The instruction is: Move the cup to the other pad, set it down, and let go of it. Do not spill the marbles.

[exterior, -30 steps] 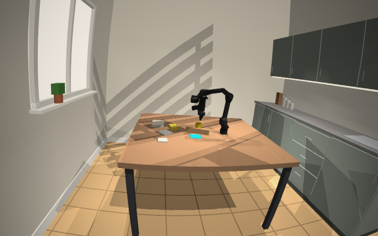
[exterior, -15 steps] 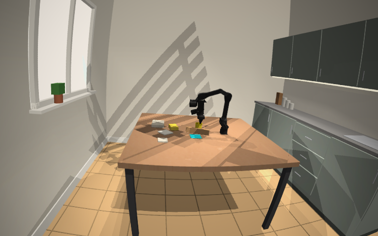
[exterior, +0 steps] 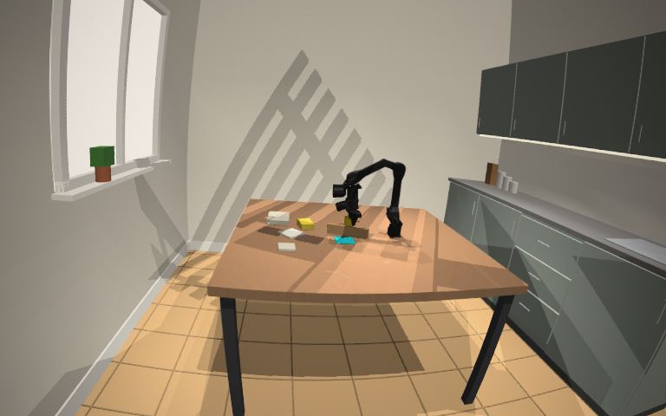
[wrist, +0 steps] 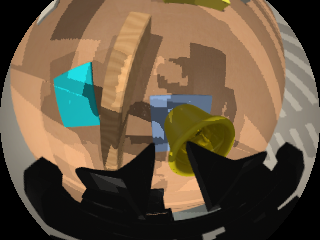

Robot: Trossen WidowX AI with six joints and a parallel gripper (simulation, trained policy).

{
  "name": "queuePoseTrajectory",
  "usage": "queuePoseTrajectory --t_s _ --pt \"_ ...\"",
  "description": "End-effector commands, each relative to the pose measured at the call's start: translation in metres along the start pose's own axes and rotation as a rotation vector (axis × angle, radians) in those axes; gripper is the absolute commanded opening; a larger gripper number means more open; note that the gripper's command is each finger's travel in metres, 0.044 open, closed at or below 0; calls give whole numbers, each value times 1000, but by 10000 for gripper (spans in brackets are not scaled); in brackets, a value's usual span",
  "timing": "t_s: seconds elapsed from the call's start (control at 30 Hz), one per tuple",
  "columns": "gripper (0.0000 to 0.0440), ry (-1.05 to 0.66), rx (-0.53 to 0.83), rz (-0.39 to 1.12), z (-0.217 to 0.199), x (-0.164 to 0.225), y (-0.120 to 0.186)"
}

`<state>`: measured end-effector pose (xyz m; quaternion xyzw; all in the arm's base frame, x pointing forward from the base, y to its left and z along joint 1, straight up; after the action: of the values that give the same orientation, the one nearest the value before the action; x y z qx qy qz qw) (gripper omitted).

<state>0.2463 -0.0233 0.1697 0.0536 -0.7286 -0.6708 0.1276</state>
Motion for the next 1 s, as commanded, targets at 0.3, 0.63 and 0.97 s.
queuePoseTrajectory --t_s 0.3,0.63,0.97 --pt "5 155 -12 13 -2 0 -22" --pt "11 225 -9 -31 -5 -4 -2" --pt "11 256 1 -80 -1 -11 24"
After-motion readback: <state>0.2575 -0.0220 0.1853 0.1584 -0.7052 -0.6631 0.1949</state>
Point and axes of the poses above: the point midway between the two fingers, 35 mm back from their tips, its own y axis back along the fingers, its own z axis across the jaws, x = y × z, the point moved 9 cm from there along y, back along the fingers, and after that the axes turned 15 degrees about y, right-handed, at the moved point
